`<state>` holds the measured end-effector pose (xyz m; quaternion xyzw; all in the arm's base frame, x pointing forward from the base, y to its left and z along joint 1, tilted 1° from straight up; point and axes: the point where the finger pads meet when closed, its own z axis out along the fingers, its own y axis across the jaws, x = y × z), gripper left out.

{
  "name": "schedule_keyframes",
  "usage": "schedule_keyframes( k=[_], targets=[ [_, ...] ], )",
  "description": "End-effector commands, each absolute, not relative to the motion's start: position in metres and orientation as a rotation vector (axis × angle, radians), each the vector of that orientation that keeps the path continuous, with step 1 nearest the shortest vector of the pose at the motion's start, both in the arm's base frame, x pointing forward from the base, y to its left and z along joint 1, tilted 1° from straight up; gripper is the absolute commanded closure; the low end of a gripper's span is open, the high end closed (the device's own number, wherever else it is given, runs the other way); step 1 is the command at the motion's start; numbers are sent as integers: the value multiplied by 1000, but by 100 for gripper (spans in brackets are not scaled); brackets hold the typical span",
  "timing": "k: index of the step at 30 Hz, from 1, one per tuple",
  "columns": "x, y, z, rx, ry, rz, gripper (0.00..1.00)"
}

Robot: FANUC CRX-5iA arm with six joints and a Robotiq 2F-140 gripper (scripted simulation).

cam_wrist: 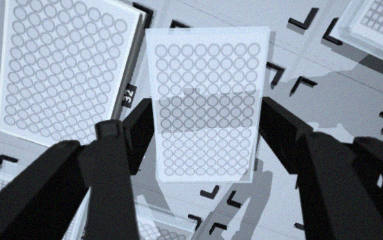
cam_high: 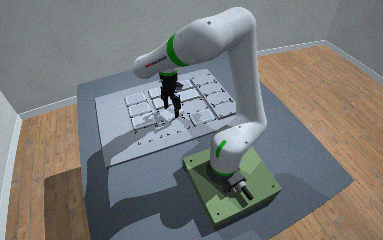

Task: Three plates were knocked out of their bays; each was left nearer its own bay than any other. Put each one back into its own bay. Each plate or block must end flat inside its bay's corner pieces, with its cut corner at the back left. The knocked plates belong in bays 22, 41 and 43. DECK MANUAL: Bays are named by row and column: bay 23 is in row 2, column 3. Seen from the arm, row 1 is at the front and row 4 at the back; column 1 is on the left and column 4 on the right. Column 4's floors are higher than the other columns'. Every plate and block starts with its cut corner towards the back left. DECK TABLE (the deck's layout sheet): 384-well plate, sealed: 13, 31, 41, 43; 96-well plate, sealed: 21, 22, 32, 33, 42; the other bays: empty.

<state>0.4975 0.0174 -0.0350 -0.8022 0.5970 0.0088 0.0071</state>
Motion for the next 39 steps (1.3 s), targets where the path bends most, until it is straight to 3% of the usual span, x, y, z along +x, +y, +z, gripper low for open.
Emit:
schedule_keyframes(
  k=[1, 39],
  targets=[
    [498, 17, -33, -2508, 1866, 25, 90],
    [498, 17, -19, -2508, 1866, 25, 90]
  ],
)
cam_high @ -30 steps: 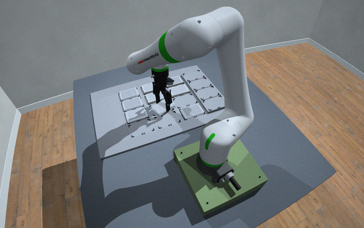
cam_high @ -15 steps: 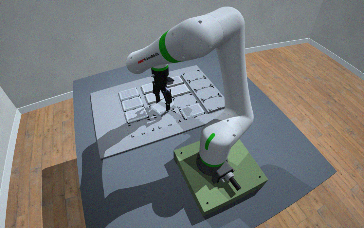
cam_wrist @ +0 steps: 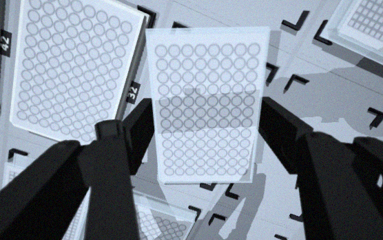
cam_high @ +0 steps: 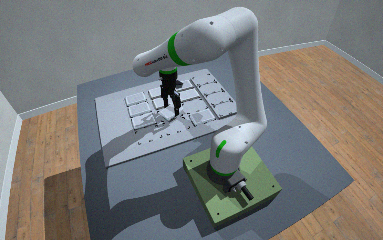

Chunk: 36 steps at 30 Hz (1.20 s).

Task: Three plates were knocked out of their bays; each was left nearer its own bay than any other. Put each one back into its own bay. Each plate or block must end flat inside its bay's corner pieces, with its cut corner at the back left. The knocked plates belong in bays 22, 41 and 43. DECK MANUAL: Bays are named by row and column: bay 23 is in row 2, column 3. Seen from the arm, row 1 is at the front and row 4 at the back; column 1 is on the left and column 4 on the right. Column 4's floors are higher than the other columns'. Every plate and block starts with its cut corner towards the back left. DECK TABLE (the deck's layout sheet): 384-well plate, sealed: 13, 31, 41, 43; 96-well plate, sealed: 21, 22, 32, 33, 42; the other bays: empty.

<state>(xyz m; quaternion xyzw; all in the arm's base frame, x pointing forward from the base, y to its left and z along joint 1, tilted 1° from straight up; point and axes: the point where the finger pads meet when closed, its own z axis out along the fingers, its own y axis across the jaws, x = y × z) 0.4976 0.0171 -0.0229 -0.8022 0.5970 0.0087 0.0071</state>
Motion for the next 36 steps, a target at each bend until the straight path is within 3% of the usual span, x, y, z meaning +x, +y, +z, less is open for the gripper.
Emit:
schedule_keyframes(
  k=[1, 26, 36],
  targets=[
    [498, 17, -18, -2508, 1866, 25, 90],
    [498, 17, 4, -2508, 1866, 25, 90],
    [504, 31, 4, -2166, 2259, 29, 90]
  ],
)
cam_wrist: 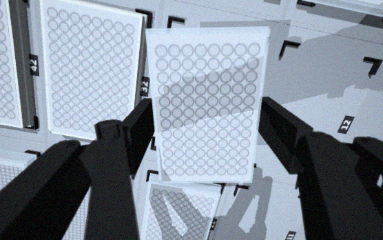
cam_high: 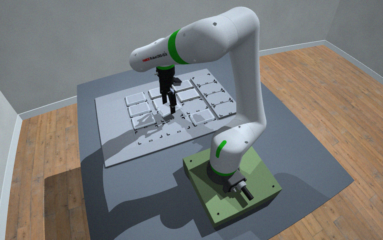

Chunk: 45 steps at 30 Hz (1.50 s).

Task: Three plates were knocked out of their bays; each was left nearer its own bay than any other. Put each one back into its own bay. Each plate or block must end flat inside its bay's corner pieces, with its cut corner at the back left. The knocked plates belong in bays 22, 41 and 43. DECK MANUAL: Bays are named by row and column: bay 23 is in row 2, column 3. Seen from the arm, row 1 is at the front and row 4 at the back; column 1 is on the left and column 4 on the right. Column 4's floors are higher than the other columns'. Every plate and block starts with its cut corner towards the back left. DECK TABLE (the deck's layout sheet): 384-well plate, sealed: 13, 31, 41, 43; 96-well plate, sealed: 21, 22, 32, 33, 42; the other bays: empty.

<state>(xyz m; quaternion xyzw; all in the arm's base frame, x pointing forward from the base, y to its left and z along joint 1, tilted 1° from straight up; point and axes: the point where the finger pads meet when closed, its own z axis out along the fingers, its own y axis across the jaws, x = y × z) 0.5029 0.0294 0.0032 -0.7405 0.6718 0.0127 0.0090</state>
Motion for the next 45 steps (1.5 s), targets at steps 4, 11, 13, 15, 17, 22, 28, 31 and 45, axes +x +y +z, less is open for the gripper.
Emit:
schedule_keyframes(
  k=[4, 11, 13, 15, 17, 22, 28, 31, 45],
  targets=[
    [504, 31, 4, -2091, 2329, 29, 90],
    [504, 30, 4, -2091, 2329, 29, 90],
    [504, 30, 4, -2091, 2329, 29, 90],
    [504, 29, 4, -2091, 2329, 29, 90],
    [504, 29, 1, -2091, 2329, 29, 90],
    [504, 29, -4, -2091, 2329, 29, 90],
    [503, 29, -11, -2091, 2329, 29, 90],
    [503, 29, -15, -2091, 2329, 29, 90],
    [503, 29, -22, -2091, 2329, 29, 90]
  ],
)
